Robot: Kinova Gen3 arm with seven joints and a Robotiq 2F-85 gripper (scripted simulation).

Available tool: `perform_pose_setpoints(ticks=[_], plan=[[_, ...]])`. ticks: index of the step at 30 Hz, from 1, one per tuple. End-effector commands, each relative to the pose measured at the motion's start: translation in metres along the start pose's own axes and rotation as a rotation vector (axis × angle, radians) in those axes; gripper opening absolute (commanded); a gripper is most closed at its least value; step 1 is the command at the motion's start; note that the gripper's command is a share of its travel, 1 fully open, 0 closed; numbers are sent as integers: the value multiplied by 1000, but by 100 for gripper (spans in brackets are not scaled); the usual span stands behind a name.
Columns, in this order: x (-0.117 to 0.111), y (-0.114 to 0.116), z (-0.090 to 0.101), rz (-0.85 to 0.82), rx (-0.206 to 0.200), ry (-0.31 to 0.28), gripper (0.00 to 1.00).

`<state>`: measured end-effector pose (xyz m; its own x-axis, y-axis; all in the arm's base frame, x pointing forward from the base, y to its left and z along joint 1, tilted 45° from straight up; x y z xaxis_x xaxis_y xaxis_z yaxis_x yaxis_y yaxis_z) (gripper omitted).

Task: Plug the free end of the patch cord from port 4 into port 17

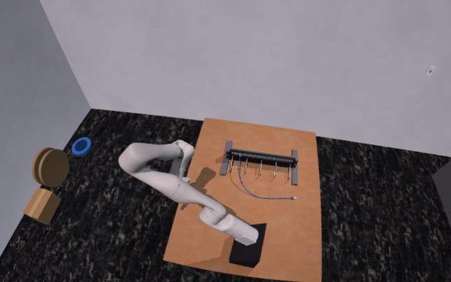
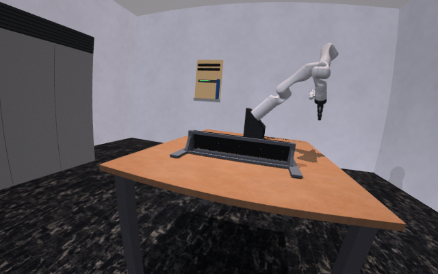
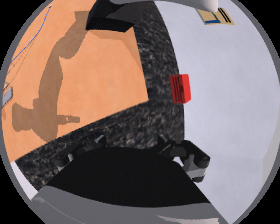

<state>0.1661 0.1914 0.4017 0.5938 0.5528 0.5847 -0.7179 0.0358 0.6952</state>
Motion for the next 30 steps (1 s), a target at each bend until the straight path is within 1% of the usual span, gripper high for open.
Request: perform_pose_setpoints(ticks=[1,20,26,30], plan=[[0,0,0,1,0,-1,100],[1,0,1,-3,-1,-2,100],[6,-9,5,-46,-10,-22,100],[12,-24,10,-109,-22,-42,100]])
Point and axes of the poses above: the point where the finger pads meet when closed, its own z axis back along the fingers, its own y axis across the jaws, x = y × z, the point moved 8 cm from there along z, back along the fingers, and after that the axes turned 14 degrees about -z, right-handed, at the moved point
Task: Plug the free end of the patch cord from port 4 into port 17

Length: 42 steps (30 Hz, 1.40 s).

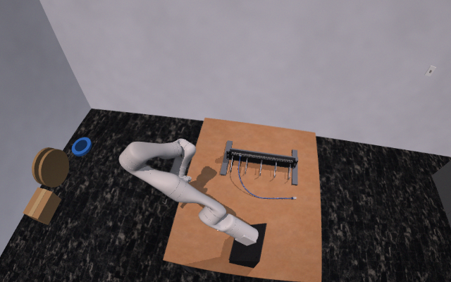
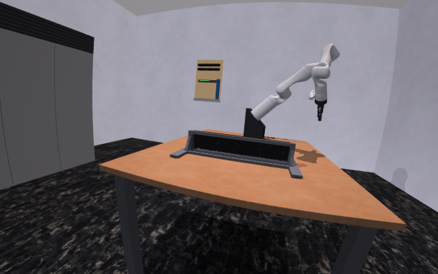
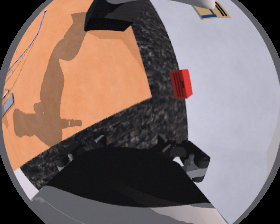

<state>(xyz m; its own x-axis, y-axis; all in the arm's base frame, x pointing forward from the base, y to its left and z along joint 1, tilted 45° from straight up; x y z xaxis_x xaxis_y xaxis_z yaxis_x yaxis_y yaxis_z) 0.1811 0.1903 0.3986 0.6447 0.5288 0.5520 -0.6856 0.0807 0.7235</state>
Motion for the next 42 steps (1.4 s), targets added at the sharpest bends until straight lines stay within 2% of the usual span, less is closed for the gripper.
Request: perform_pose_setpoints(ticks=[1,4,11,19,21,23,30,36,38,39,42], plan=[[9,-16,6,-71,-12,-24,100],[11,-22,8,-95,-17,-31,100],[27,-83,31,-331,-73,-113,100],[29,-151,60,-579,-126,-204,100],[29,-151,60,-579,-126,-204,100],[26,-177,73,-674,-142,-239,100],[12,-230,98,-869,-171,-310,100],[-9,-273,120,-1031,-192,-368,100],[-9,-273,120,-1031,-192,-368,100],[-18,-289,129,-1093,-198,-394,100],[-31,-308,138,-1168,-205,-422,100]])
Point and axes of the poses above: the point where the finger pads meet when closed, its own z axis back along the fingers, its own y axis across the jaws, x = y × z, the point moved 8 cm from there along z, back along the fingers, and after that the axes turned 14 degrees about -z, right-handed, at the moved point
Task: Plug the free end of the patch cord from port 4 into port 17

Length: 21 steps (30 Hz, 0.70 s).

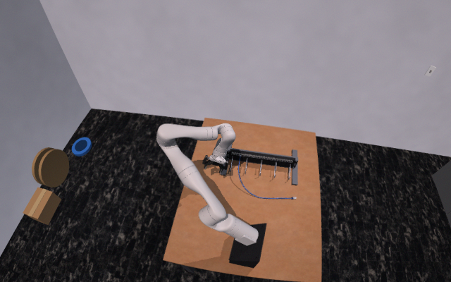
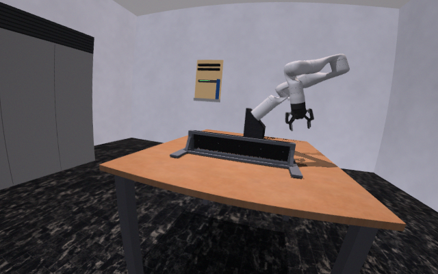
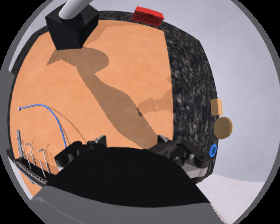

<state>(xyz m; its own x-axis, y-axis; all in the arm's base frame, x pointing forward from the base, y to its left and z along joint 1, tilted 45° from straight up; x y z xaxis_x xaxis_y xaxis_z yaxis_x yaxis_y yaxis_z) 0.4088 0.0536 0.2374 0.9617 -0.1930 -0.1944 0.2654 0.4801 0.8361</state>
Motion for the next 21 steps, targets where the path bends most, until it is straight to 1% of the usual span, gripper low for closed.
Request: perform_pose_setpoints(ticks=[1,6,11,13,14,21], plan=[[24,-32,8,-115,-9,-32,100],[45,-68,17,-242,-18,-76,100],[62,-105,26,-365,-27,-113,100],[62,-105,26,-365,-27,-113,100],[69,-124,31,-426,-30,-131,100],[83,-175,44,-579,-39,-177,100]])
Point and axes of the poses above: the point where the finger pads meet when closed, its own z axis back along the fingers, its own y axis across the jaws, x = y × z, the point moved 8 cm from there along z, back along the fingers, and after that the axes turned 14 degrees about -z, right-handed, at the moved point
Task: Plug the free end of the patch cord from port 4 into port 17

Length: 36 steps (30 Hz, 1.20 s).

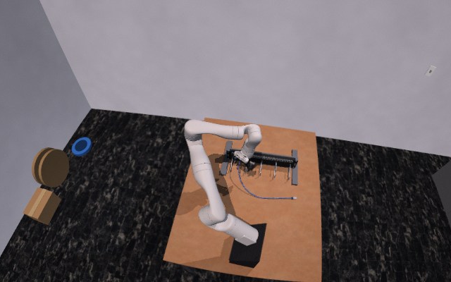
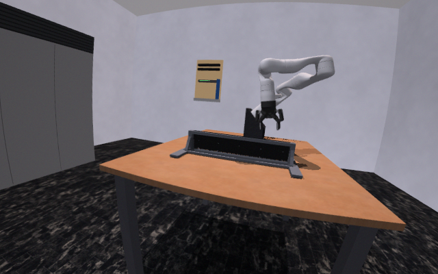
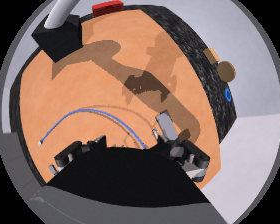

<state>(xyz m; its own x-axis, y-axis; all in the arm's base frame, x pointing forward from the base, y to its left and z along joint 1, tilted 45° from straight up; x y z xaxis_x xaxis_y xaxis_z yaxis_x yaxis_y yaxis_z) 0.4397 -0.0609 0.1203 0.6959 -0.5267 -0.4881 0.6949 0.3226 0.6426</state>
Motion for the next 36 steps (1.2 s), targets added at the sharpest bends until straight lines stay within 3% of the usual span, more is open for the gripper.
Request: perform_pose_setpoints(ticks=[1,7,9,10,24,26,28,36], plan=[[28,-29,6,-102,-6,-31,100],[57,-67,11,-241,-7,-60,100],[57,-67,11,-241,-7,-60,100],[67,-84,13,-297,-9,-73,100],[113,-186,21,-602,-17,-131,100],[113,-186,21,-602,-17,-131,100],[120,-212,22,-674,-18,-142,100],[132,-275,21,-845,-20,-161,100]])
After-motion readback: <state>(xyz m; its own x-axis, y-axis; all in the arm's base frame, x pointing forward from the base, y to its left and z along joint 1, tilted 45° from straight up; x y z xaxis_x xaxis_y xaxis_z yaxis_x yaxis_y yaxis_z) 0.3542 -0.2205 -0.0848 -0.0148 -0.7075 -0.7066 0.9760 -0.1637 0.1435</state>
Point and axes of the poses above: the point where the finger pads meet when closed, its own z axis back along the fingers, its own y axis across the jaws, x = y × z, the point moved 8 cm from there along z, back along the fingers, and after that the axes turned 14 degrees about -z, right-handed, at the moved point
